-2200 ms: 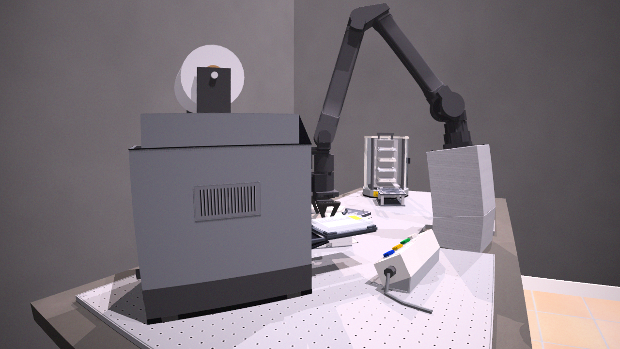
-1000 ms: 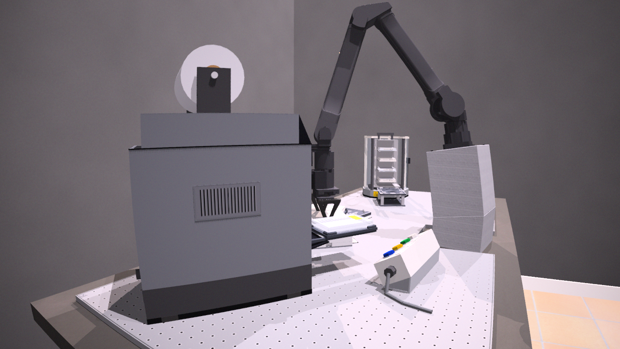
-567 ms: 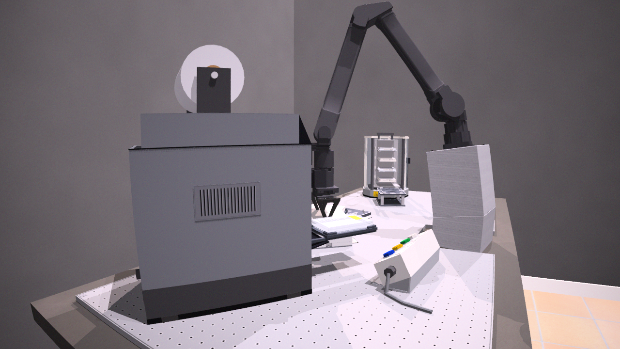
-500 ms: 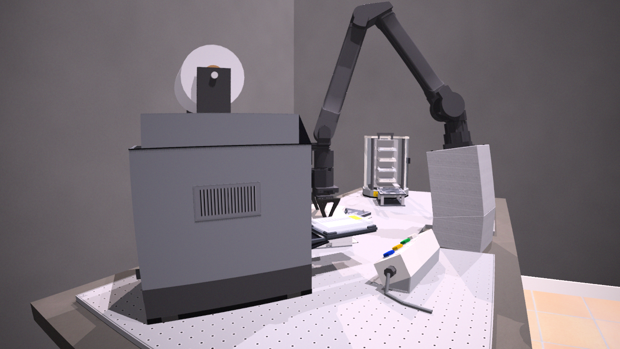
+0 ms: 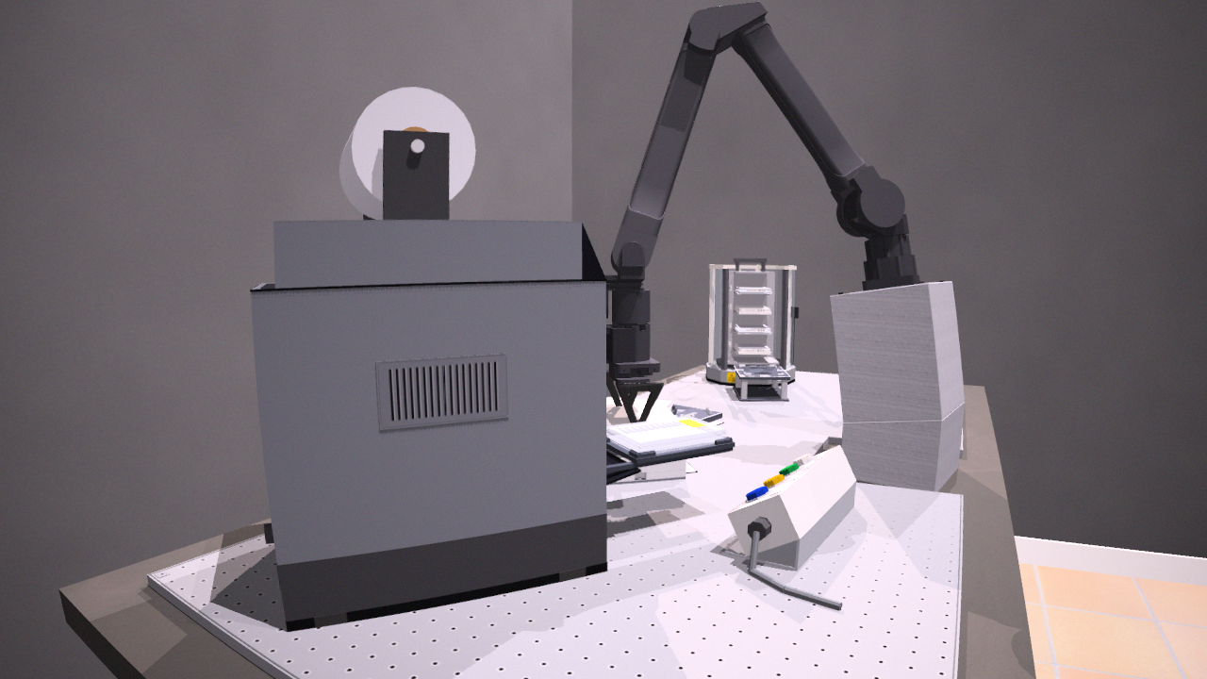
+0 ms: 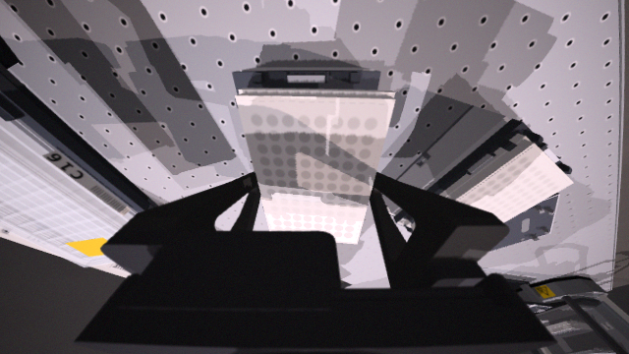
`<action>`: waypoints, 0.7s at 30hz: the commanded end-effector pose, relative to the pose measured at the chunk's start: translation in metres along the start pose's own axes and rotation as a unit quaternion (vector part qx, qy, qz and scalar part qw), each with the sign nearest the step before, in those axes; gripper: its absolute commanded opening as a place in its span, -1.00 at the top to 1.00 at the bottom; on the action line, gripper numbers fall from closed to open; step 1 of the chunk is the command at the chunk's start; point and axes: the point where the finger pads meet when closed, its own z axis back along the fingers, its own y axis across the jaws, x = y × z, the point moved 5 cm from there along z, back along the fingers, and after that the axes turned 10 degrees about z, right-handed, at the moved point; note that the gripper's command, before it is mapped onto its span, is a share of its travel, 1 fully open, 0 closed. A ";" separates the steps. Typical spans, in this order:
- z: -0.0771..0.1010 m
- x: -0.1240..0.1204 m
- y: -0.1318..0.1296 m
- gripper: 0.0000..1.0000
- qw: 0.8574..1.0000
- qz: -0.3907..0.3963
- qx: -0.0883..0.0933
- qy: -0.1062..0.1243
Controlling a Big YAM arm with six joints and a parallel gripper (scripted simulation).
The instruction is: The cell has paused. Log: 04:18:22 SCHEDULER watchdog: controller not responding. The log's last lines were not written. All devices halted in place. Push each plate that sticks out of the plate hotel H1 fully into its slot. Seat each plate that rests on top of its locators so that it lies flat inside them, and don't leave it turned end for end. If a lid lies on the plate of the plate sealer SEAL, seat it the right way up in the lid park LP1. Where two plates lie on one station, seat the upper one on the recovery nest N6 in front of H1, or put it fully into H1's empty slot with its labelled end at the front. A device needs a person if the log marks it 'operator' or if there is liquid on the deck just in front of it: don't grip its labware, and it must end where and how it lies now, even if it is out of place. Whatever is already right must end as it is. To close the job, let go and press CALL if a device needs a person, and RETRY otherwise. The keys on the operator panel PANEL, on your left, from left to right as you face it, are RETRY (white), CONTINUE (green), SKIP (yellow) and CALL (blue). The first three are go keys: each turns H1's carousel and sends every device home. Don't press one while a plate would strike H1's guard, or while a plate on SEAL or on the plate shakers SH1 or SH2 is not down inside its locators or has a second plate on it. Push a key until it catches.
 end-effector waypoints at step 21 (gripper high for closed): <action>0.012 0.006 0.004 -0.68 1.000 0.001 -0.002 -0.011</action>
